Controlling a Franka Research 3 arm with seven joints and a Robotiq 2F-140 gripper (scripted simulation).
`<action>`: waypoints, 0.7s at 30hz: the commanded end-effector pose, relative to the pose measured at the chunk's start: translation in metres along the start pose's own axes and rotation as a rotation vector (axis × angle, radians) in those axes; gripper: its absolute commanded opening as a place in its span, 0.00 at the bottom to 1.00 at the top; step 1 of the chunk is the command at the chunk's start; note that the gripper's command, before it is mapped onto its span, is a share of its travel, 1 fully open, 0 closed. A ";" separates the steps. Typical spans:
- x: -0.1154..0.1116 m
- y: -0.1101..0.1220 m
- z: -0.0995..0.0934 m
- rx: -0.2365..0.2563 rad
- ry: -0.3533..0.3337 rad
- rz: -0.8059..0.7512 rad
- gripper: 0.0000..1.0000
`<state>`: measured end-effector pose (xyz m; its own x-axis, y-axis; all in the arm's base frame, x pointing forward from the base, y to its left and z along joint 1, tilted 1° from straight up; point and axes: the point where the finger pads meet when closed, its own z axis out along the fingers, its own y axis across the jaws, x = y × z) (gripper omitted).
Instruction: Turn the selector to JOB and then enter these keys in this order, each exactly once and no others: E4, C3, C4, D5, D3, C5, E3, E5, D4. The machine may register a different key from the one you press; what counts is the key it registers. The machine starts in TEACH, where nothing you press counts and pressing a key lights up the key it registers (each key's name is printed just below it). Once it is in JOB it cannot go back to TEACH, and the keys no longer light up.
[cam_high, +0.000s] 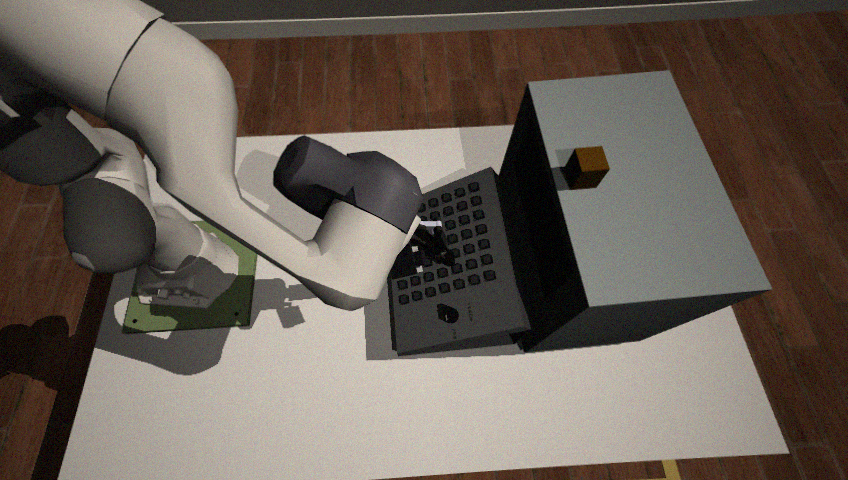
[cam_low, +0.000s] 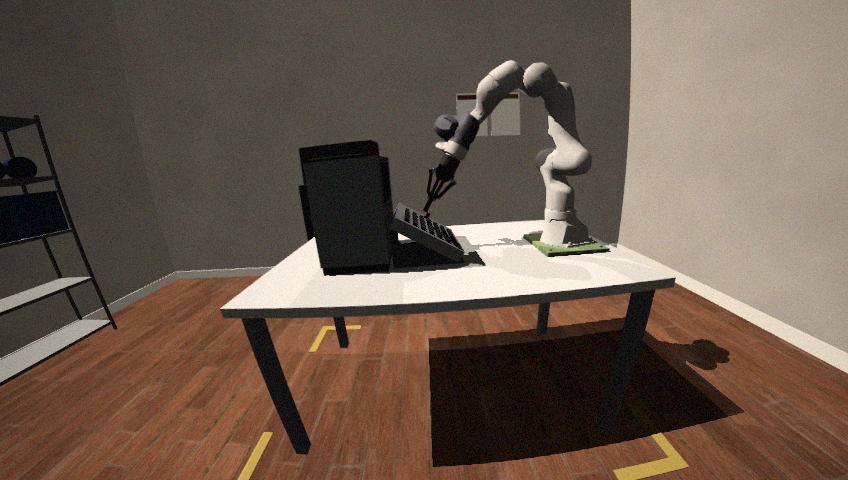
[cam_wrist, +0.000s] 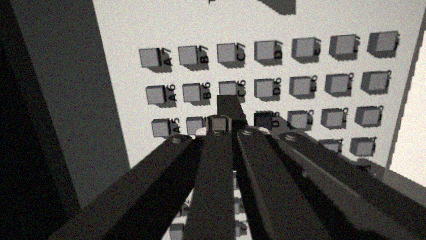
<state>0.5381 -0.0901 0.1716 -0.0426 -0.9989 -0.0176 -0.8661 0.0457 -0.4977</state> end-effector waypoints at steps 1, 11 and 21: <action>0.006 0.000 0.000 0.017 -0.006 -0.044 0.10; 0.010 0.004 0.003 0.017 -0.006 -0.044 0.10; 0.010 0.003 0.016 0.017 -0.007 -0.044 0.10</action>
<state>0.5382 -0.0992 0.1585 -0.0375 -0.9992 -0.0165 -0.8631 0.0408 -0.5035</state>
